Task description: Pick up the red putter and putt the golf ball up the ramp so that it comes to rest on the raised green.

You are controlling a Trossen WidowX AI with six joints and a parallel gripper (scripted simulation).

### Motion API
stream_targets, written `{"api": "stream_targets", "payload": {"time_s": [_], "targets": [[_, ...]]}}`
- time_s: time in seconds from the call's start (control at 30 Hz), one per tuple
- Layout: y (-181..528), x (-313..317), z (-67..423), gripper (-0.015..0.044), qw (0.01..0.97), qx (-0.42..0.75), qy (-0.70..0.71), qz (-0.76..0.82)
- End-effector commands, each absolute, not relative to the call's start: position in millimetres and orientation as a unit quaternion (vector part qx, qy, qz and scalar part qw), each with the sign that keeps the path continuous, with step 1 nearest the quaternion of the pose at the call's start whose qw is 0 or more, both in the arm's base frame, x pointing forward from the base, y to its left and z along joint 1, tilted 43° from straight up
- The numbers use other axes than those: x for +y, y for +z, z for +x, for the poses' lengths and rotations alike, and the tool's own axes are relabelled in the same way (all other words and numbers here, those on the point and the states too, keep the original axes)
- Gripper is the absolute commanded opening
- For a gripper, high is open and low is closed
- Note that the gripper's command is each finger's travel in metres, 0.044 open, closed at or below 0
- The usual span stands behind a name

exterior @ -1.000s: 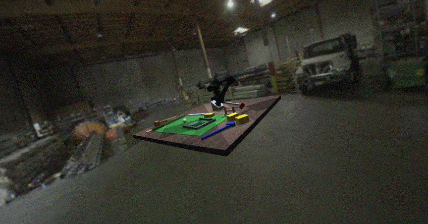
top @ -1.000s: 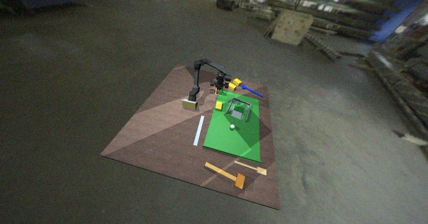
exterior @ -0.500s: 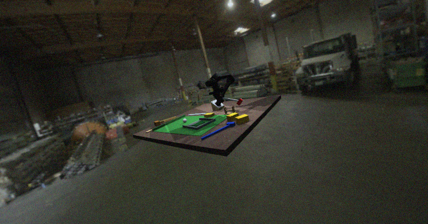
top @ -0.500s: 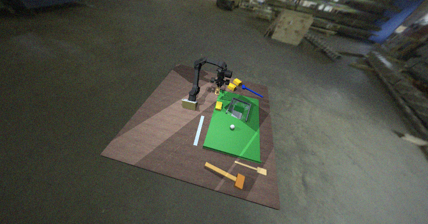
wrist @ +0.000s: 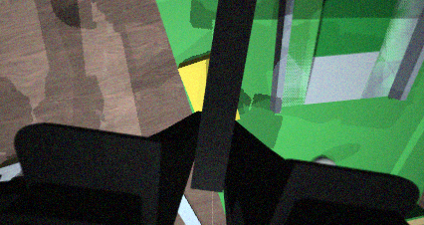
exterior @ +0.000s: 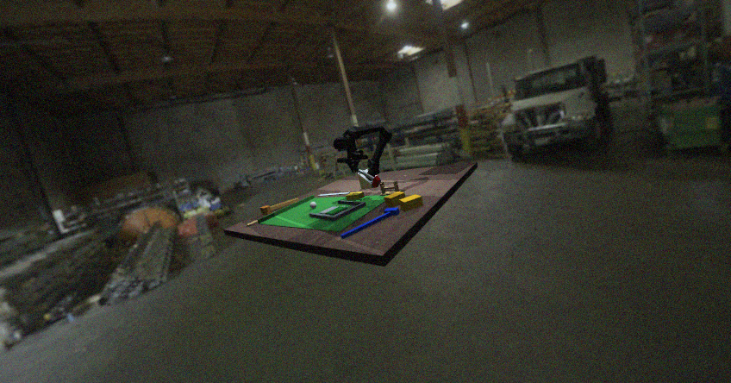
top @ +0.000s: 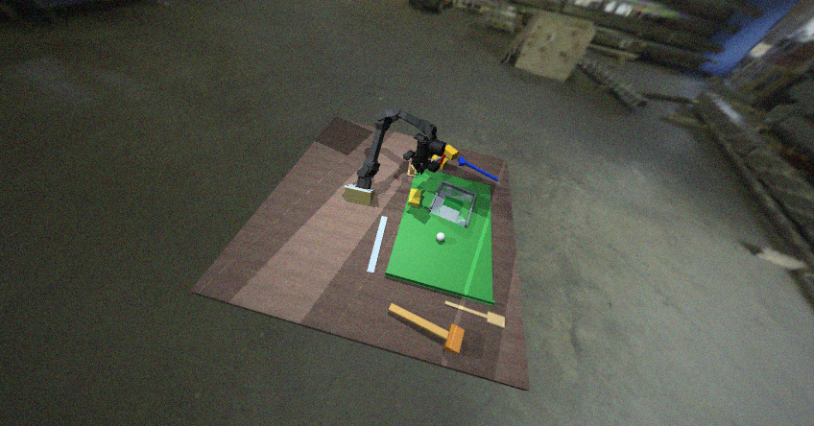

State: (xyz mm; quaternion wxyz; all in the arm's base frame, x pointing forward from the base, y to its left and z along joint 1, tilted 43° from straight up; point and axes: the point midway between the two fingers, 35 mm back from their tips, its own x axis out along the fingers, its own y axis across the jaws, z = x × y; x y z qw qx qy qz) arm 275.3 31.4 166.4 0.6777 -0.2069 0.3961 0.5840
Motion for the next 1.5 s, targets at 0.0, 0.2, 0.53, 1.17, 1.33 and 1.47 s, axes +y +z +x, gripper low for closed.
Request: {"api": "stream_targets", "payload": {"time_s": [0.0, 0.2, 0.53, 1.17, 1.33, 1.47], "targets": [[148.2, 6.7, 286.4, 0.0, 0.691, 0.444, 0.547, -0.161], [123.2, -23.5, 294.0, 0.0, 0.697, 0.502, 0.503, -0.098], [78.9, -73.8, 295.3, 0.0, 0.692, 0.584, 0.424, 0.01], [-11.3, -157.1, 260.3, 0.0, 0.633, 0.694, 0.265, 0.218], [-28.1, -169.1, 249.3, 0.0, 0.615, 0.708, 0.236, 0.255], [-28.1, -169.1, 249.3, 0.0, 0.615, 0.708, 0.236, 0.255]]}}
